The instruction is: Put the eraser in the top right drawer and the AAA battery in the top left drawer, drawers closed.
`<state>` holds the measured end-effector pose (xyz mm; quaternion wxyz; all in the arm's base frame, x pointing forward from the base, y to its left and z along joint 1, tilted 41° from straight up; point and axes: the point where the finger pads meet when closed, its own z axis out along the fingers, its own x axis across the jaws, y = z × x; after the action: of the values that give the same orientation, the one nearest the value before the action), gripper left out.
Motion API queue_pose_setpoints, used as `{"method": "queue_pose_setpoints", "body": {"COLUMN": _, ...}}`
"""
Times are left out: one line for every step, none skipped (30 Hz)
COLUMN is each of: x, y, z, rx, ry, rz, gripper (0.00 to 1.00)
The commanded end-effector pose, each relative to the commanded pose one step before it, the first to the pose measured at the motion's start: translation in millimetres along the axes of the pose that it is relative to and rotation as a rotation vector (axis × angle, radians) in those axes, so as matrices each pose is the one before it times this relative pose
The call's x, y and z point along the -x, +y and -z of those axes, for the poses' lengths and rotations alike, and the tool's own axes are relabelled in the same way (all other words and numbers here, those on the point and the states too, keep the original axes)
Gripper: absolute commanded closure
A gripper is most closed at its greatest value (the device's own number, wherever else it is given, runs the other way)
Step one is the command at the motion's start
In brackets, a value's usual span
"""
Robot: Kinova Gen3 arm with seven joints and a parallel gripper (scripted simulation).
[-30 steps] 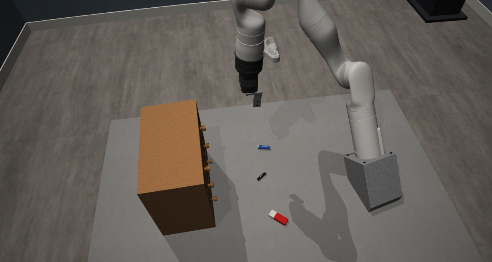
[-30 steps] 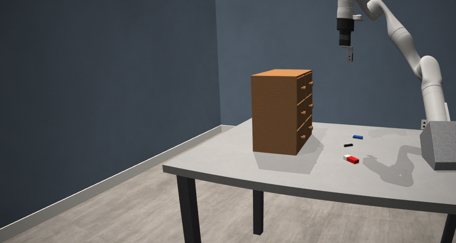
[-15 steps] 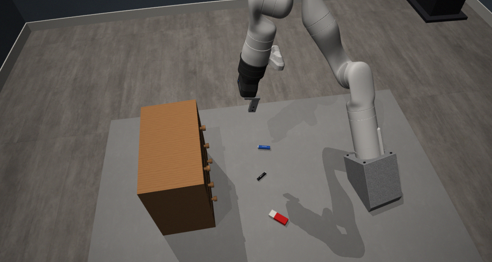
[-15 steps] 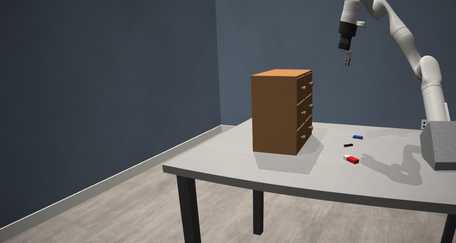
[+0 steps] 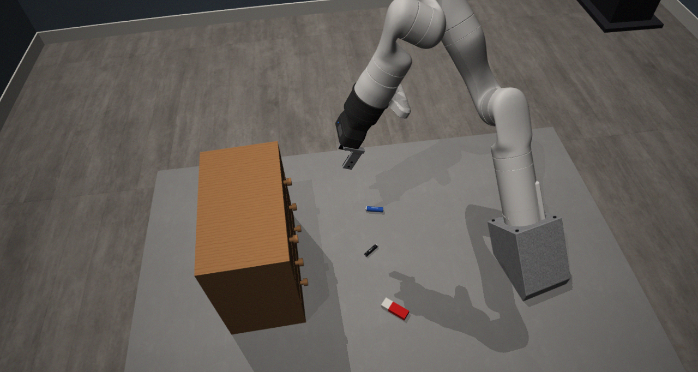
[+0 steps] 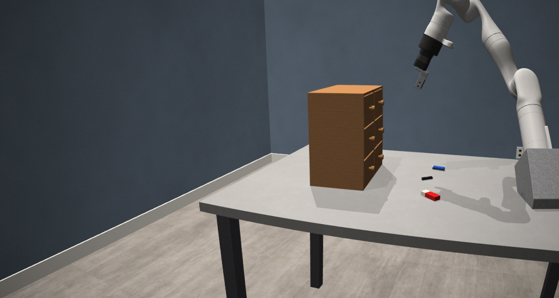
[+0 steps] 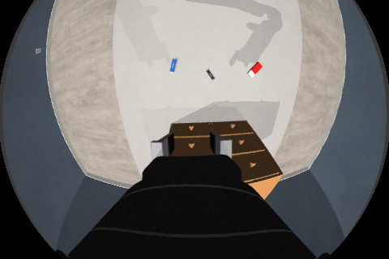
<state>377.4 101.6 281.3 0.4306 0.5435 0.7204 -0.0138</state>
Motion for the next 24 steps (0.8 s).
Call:
{"method": "queue_pose_setpoints", "body": {"x": 4.14, "y": -1.3, "z": -2.78, "rx": 0.02896, "ry": -0.00701, "rz": 0.0007, "gripper": 0.0}}
{"method": "queue_pose_setpoints", "body": {"x": -0.03, "y": 0.26, "z": -2.57, "rx": 0.0186, "ry": 0.00004, "rz": 0.00002, "gripper": 0.0}}
{"method": "queue_pose_setpoints", "body": {"x": -0.05, "y": 0.18, "z": -2.48, "rx": 0.01808, "ry": 0.00022, "rz": 0.00015, "gripper": 0.0}}
{"method": "queue_pose_setpoints", "body": {"x": 0.04, "y": 0.2, "z": -2.42, "rx": 0.01706, "ry": -0.0004, "rz": -0.00021, "gripper": 0.0}}
{"method": "queue_pose_setpoints", "body": {"x": -0.05, "y": 0.09, "z": -2.32, "rx": 0.01684, "ry": 0.0002, "rz": 0.0001, "gripper": 0.0}}
{"method": "queue_pose_setpoints", "body": {"x": -0.03, "y": 0.05, "z": -2.23, "rx": 0.01608, "ry": 0.0001, "rz": 0.00007, "gripper": 0.0}}
{"method": "queue_pose_setpoints", "body": {"x": 0.05, "y": 0.07, "z": -2.15, "rx": 0.01511, "ry": -0.00039, "rz": -0.00016, "gripper": 0.0}}
{"method": "queue_pose_setpoints", "body": {"x": -0.04, "y": -0.01, "z": -2.05, "rx": 0.01487, "ry": 0.00015, "rz": 0.00005, "gripper": 0.0}}
{"method": "queue_pose_setpoints", "body": {"x": -0.08, "y": -0.07, "z": -1.96, "rx": 0.01444, "ry": 0.00041, "rz": 0.00017, "gripper": 0.0}}
{"method": "queue_pose_setpoints", "body": {"x": 0.08, "y": -0.02, "z": -1.93, "rx": 0.01332, "ry": -0.00057, "rz": -0.00017, "gripper": 0.0}}
{"method": "queue_pose_setpoints", "body": {"x": 0.0, "y": -0.07, "z": -1.83, "rx": 0.01308, "ry": -0.00009, "rz": -0.00003, "gripper": 0.0}}
{"method": "queue_pose_setpoints", "body": {"x": -0.08, "y": -0.12, "z": -1.73, "rx": 0.01281, "ry": 0.00037, "rz": 0.0001, "gripper": 0.0}}
{"method": "queue_pose_setpoints", "body": {"x": -0.02, "y": -0.13, "z": -1.69, "rx": 0.01217, "ry": 0.00008, "rz": 0.00005, "gripper": 0.0}}
{"method": "queue_pose_setpoints", "body": {"x": 0.08, "y": -0.11, "z": -1.66, "rx": 0.01145, "ry": -0.00049, "rz": -0.00009, "gripper": 0.0}}
{"method": "queue_pose_setpoints", "body": {"x": 0.0, "y": -0.14, "z": -1.56, "rx": 0.0112, "ry": -0.00008, "rz": -0.00002, "gripper": 0.0}}
{"method": "queue_pose_setpoints", "body": {"x": 0.0, "y": 0.0, "z": 0.0, "rx": 0.0, "ry": 0.0, "rz": 0.0, "gripper": 0.0}}
{"method": "queue_pose_setpoints", "body": {"x": 0.0, "y": 0.0, "z": 0.0, "rx": 0.0, "ry": 0.0, "rz": 0.0, "gripper": 0.0}}
{"method": "queue_pose_setpoints", "body": {"x": -0.07, "y": -0.16, "z": -1.47, "rx": 0.01092, "ry": 0.0003, "rz": 0.00005, "gripper": 0.0}}
{"method": "queue_pose_setpoints", "body": {"x": -0.11, "y": -0.19, "z": -1.39, "rx": 0.01058, "ry": 0.00055, "rz": 0.00009, "gripper": 0.0}}
{"method": "queue_pose_setpoints", "body": {"x": 0.11, "y": -0.17, "z": -1.44, "rx": 0.00968, "ry": -0.00065, "rz": -0.00005, "gripper": 0.0}}
{"method": "queue_pose_setpoints", "body": {"x": 0.05, "y": -0.17, "z": -1.35, "rx": 0.00942, "ry": -0.00031, "rz": -0.00003, "gripper": 0.0}}
{"method": "queue_pose_setpoints", "body": {"x": -0.01, "y": -0.18, "z": -1.26, "rx": 0.00915, "ry": 0.0, "rz": 0.0, "gripper": 0.0}}
{"method": "queue_pose_setpoints", "body": {"x": -0.06, "y": -0.19, "z": -1.18, "rx": 0.00886, "ry": 0.00028, "rz": 0.00001, "gripper": 0.0}}
{"method": "queue_pose_setpoints", "body": {"x": -0.11, "y": -0.19, "z": -1.1, "rx": 0.00855, "ry": 0.00054, "rz": 0.00003, "gripper": 0.0}}
